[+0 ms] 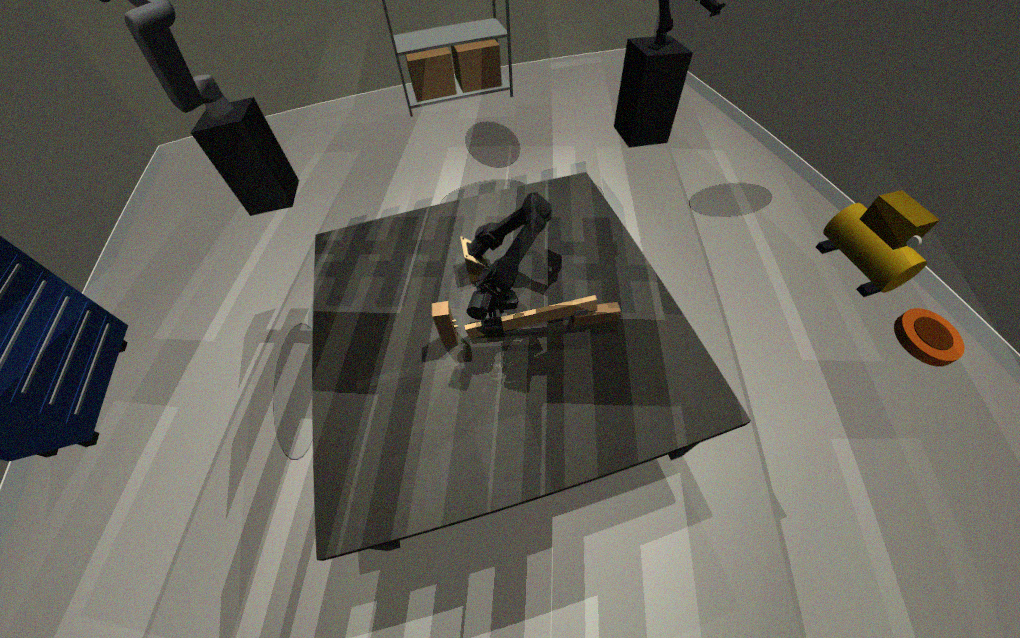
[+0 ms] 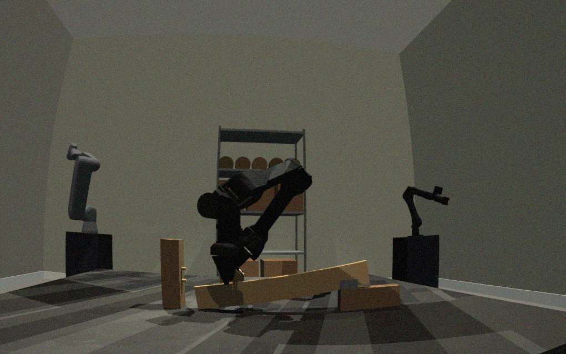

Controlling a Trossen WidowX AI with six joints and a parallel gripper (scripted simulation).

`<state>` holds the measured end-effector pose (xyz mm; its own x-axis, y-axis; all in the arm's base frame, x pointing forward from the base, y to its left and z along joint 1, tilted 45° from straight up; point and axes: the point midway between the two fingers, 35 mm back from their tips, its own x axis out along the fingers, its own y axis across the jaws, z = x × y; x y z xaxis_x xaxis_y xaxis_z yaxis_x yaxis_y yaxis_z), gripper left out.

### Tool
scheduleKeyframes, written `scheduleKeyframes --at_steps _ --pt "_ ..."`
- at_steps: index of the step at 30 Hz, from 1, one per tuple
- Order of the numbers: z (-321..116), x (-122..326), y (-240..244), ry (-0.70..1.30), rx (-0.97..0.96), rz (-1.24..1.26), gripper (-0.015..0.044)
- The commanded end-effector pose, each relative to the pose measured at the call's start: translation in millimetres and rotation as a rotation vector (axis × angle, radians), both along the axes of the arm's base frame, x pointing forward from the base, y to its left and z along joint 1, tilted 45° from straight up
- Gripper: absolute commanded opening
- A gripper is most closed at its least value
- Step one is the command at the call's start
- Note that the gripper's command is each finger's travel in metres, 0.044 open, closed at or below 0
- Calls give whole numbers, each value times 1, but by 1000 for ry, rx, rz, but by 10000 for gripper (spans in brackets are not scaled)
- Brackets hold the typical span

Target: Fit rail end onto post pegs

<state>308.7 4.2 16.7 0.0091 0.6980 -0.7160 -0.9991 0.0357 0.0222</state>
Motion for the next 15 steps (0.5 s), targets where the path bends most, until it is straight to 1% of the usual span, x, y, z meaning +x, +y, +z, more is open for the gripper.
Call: scheduleKeyframes --at_steps 1,15 --pt "-7 -1 7 11 7 0 440" --pt "-23 -2 24 13 8 0 440"
